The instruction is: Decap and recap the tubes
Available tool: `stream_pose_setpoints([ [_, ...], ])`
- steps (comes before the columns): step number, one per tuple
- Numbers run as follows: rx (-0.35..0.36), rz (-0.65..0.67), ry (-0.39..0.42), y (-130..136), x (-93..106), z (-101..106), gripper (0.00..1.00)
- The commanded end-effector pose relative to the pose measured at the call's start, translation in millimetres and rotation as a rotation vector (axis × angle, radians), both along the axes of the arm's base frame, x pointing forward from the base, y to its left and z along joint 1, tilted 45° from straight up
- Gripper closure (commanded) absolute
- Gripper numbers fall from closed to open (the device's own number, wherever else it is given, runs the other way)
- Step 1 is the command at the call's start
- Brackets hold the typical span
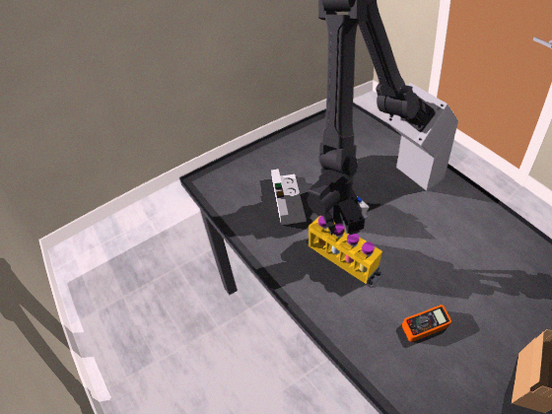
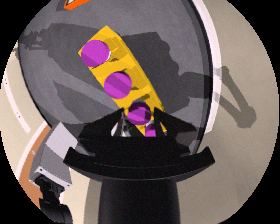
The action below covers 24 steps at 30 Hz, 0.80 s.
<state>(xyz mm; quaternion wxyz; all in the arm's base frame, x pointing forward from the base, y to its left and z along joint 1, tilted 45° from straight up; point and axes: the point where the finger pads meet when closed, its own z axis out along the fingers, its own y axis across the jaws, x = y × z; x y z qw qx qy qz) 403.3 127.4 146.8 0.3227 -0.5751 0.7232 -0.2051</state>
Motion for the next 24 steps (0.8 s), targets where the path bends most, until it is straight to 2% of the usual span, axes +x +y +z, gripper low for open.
stream_pose_setpoints([
  [1, 0.195, -0.201, -0.017, -2.3, 9.0, 15.7, 0.51],
  [3, 0.195, -0.201, -0.017, -2.3, 9.0, 15.7, 0.51],
  [4, 0.272, -0.277, -0.012, -2.2, 9.0, 15.7, 0.51],
  [5, 0.265, -0.272, 0.005, -0.8, 4.8, 8.9, 0.51],
  [6, 0.328, -0.331, -0.006, -2.2, 9.0, 15.7, 0.51],
  [7, 0.324, -0.331, 0.011, -0.8, 4.8, 8.9, 0.51],
  [8, 0.386, -0.386, 0.000, -2.2, 9.0, 15.8, 0.51],
  [9, 0.383, -0.389, 0.017, -0.8, 4.8, 9.0, 0.51],
  [10, 0.444, -0.442, 0.006, -2.2, 9.1, 15.8, 0.51],
  [11, 0.443, -0.447, 0.023, -0.8, 4.8, 9.0, 0.51],
  [12, 0.502, -0.499, 0.012, -2.2, 9.1, 15.8, 0.51],
  [13, 0.502, -0.505, 0.029, -0.8, 4.8, 9.0, 0.51],
  [14, 0.561, -0.555, 0.019, -2.2, 9.1, 15.8, 0.51],
  [15, 0.561, -0.564, 0.035, -0.8, 4.8, 9.0, 0.51],
  [16, 0.619, -0.612, 0.025, -2.2, 9.1, 15.8, 0.51],
  [18, 0.679, -0.670, 0.031, -2.2, 9.1, 15.9, 0.51],
  [20, 0.679, -0.670, 0.031, -2.2, 9.1, 15.9, 0.51],
  [21, 0.757, -0.744, 0.037, -2.1, 9.1, 15.9, 0.51],
  [22, 0.759, -0.746, 0.036, -2.0, 9.0, 15.9, 0.51],
  [23, 0.813, -0.798, 0.043, -2.1, 9.1, 15.9, 0.51],
  [24, 0.819, -0.804, 0.043, -2.0, 9.0, 15.9, 0.51],
])
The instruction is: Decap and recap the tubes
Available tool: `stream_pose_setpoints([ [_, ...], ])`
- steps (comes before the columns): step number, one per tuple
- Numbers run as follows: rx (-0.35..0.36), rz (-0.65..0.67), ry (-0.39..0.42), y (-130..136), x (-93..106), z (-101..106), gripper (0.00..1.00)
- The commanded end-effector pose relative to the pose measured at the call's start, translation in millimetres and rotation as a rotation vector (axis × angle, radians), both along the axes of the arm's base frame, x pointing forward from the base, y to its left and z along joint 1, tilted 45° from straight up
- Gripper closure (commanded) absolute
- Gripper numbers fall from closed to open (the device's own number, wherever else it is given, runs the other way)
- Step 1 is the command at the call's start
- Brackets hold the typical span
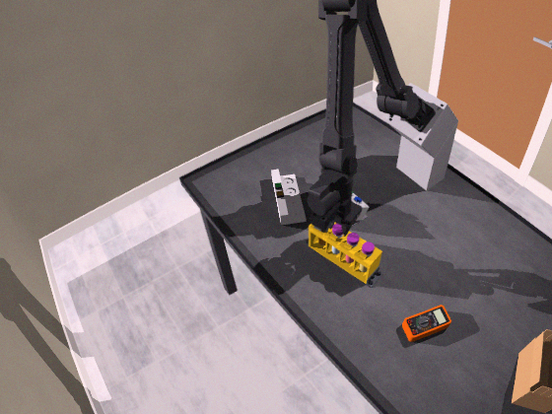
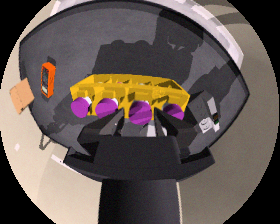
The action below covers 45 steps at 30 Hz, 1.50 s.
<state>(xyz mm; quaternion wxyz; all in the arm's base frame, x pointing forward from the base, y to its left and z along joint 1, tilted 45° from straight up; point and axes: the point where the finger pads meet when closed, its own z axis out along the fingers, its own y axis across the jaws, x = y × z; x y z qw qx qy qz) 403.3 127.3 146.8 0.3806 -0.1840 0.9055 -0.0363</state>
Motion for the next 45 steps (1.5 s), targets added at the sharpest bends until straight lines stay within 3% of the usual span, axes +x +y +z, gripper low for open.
stream_pose_setpoints([
  [1, 0.195, -0.201, -0.021, -2.0, 9.1, 15.9, 0.51],
  [2, 0.202, -0.209, -0.021, -1.9, 9.0, 15.9, 0.51],
  [11, 0.486, -0.486, 0.008, -5.1, 8.9, 16.0, 0.51],
  [13, 0.486, -0.486, 0.008, -5.1, 8.9, 16.0, 0.51],
  [15, 0.599, -0.581, 0.025, 1.9, 6.8, 16.0, 0.51],
  [27, 0.964, -0.941, 0.063, -2.9, 4.7, 13.9, 0.51],
  [30, 0.980, -0.955, 0.062, -3.2, 4.5, 13.7, 0.51],
  [32, 1.090, -1.069, 0.078, -4.6, 3.1, 12.2, 0.51],
  [33, 1.095, -1.074, 0.077, -4.9, 2.8, 11.9, 0.51],
  [36, 1.205, -1.185, 0.091, -6.4, 1.9, 10.2, 0.51],
  [45, 1.217, -1.189, 0.089, -5.6, 2.9, 12.5, 0.51],
])
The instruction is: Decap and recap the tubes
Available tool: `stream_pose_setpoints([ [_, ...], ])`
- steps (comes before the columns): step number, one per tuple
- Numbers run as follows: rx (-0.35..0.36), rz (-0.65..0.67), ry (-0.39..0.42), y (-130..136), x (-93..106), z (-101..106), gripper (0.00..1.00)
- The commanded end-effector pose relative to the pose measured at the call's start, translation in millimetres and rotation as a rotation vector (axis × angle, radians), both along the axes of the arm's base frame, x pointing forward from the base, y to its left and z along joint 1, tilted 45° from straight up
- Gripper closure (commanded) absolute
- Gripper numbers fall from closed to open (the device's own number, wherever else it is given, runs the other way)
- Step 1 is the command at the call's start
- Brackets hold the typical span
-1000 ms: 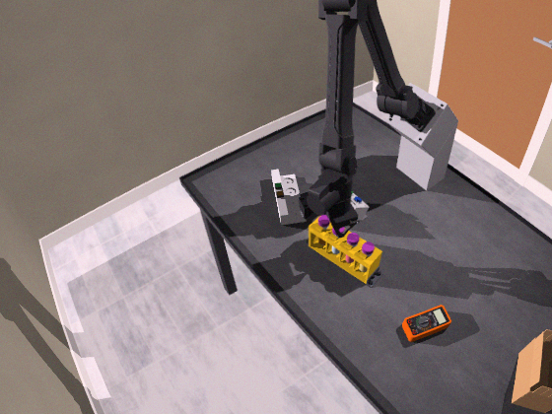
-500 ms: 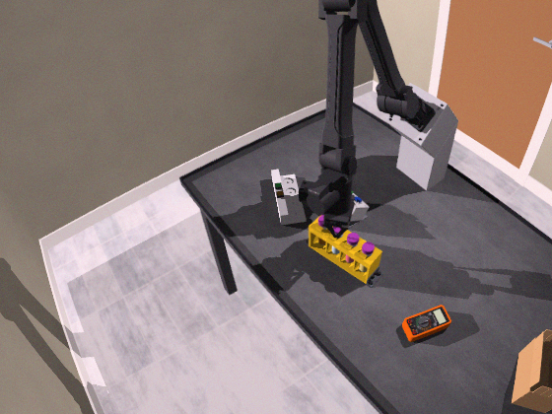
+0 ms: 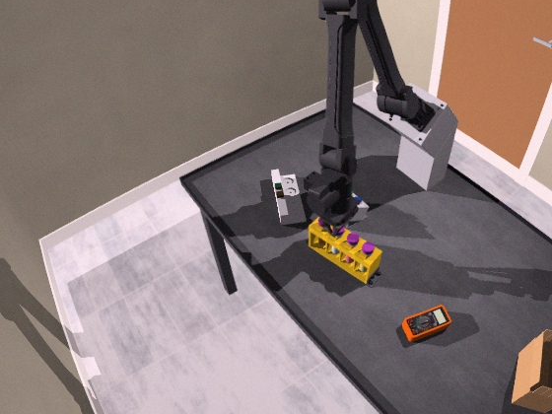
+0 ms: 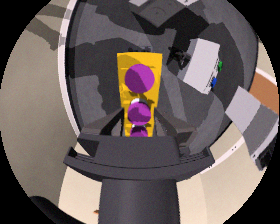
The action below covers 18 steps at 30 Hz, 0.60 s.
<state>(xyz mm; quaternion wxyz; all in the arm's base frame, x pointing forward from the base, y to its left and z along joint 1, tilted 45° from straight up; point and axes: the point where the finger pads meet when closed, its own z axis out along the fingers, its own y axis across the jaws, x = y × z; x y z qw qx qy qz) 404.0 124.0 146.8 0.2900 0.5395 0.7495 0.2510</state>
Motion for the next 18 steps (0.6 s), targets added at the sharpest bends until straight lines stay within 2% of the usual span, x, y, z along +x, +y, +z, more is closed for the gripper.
stream_pose_setpoints([
  [1, 0.045, -0.042, -0.032, -2.3, 2.2, 12.6, 0.51],
  [2, 0.045, -0.042, -0.032, -2.3, 2.2, 12.6, 0.51],
  [3, 0.033, -0.028, -0.016, 0.6, 3.1, 8.1, 1.00],
  [15, 0.033, -0.028, -0.016, 0.6, 3.2, 8.1, 1.00],
  [17, -0.044, 0.045, -0.033, -2.0, 0.9, 11.5, 1.00],
  [18, -0.044, 0.045, -0.033, -2.0, 0.9, 11.5, 1.00],
])
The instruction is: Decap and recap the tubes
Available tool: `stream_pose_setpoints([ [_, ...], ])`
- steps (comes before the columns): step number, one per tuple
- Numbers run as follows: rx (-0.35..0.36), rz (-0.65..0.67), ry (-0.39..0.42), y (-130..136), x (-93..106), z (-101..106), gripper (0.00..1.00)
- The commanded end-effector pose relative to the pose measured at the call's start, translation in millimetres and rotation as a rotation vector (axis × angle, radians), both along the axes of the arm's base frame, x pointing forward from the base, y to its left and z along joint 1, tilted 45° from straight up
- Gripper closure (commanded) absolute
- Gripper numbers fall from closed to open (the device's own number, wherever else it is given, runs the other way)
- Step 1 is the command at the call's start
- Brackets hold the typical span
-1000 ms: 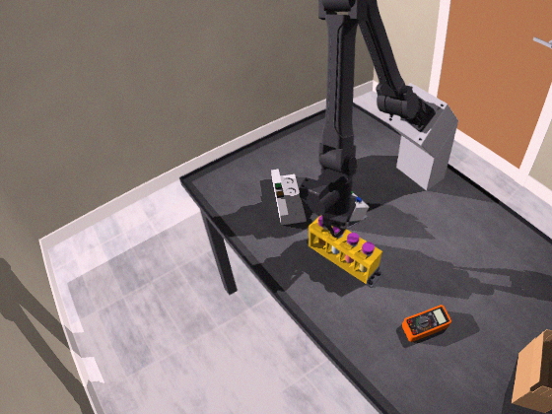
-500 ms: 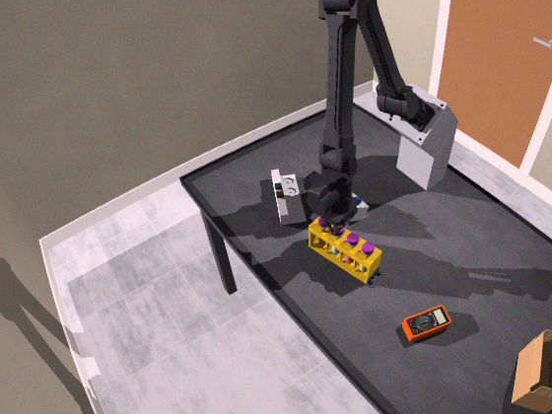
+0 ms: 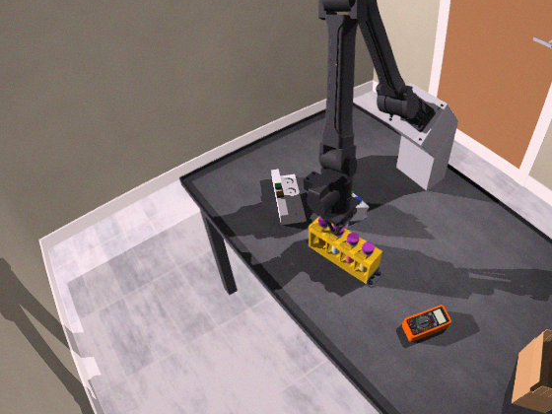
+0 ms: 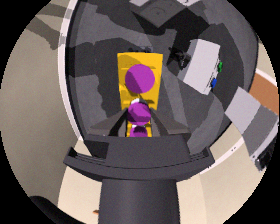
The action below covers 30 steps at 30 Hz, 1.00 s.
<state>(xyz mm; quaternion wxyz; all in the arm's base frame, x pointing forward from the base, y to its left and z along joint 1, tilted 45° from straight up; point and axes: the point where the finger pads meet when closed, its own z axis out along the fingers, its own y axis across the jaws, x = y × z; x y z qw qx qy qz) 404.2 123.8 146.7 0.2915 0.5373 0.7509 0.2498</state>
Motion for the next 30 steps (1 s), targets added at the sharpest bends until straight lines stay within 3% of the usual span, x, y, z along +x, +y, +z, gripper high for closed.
stream_pose_setpoints([
  [1, -0.038, 0.041, -0.032, -1.7, 0.8, 11.6, 1.00],
  [16, -0.568, 0.558, -0.074, -1.9, 0.2, 11.2, 1.00],
  [18, -0.568, 0.558, -0.074, -1.9, 0.2, 11.2, 1.00],
  [30, -0.994, 0.970, -0.105, -3.8, 0.1, 10.9, 1.00],
])
